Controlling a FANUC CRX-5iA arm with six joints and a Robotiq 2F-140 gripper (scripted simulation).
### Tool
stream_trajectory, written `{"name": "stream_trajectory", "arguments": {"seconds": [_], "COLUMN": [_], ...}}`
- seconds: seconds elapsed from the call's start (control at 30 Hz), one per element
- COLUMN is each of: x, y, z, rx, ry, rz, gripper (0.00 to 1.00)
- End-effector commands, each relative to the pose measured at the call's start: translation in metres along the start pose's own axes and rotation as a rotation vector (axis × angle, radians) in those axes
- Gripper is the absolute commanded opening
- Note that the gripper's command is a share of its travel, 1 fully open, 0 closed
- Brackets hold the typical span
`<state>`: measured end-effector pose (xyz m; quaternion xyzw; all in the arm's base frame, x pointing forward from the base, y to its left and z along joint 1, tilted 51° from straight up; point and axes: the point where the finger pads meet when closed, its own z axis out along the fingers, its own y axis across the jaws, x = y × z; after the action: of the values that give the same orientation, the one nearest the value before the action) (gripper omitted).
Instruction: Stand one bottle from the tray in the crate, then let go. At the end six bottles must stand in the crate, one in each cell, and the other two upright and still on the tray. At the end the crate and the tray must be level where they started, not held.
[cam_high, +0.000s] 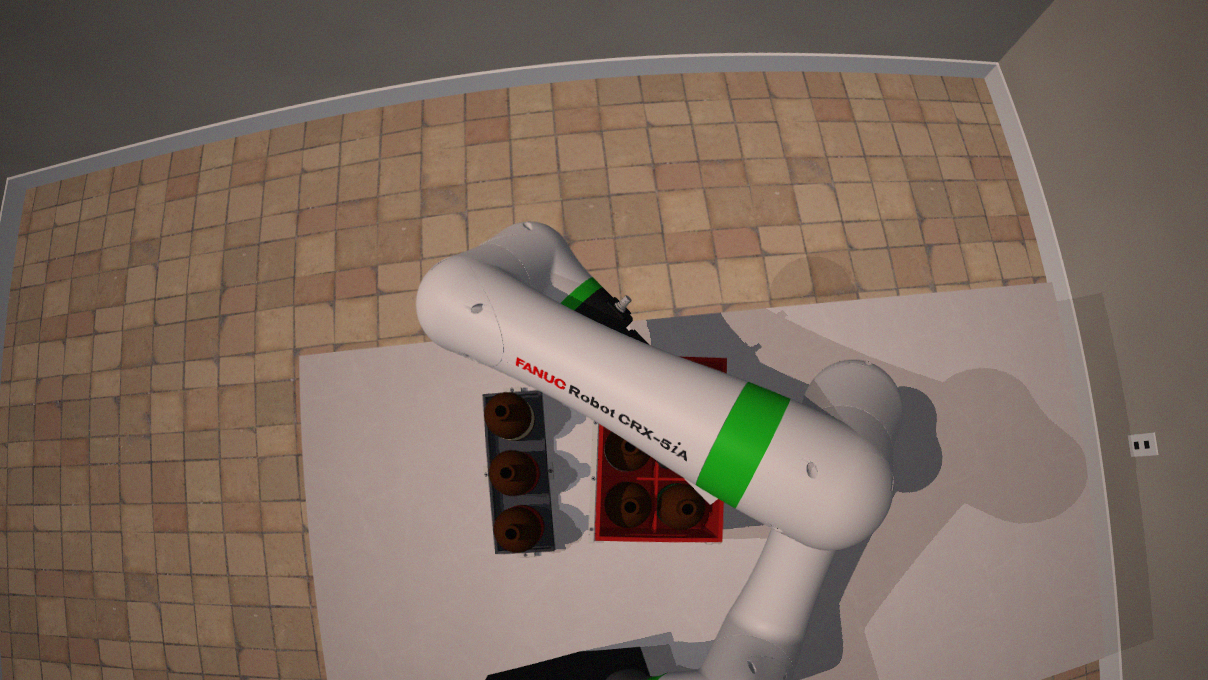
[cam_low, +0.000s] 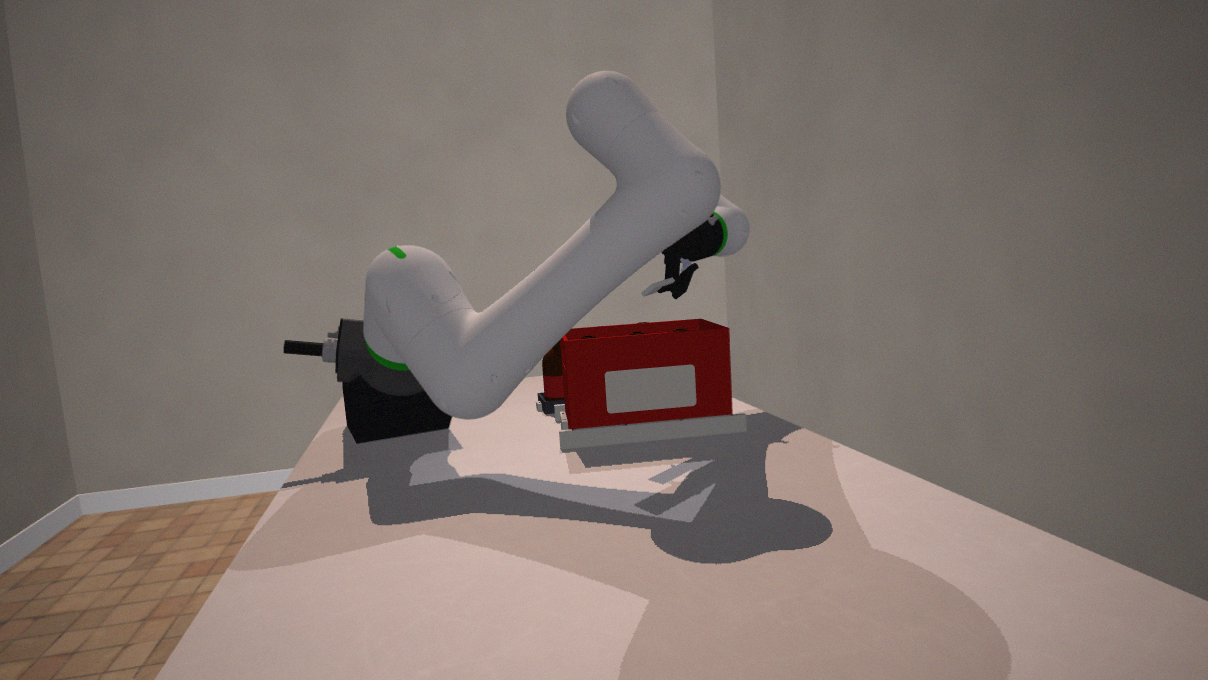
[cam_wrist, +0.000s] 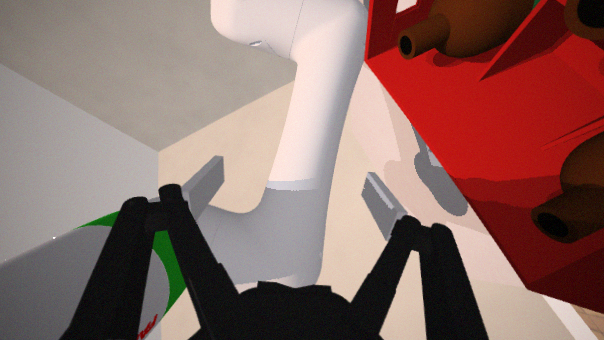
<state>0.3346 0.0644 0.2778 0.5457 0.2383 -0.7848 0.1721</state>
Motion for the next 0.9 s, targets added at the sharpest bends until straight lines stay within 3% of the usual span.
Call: {"name": "stream_trajectory", "arguments": {"seconds": [0.0,0.6,0.73,0.87], "x": [0.0,0.0,0.007,0.011], "y": [0.0,0.0,-0.001,0.0], "z": [0.0,0.001,0.017,0.024], "rx": [0.0,-0.005,-0.096,-0.146], "ry": [0.0,0.006,0.117,0.182], "rz": [0.0,0.008,0.14,0.212], "gripper": [1.0,1.0,1.0,1.0]}}
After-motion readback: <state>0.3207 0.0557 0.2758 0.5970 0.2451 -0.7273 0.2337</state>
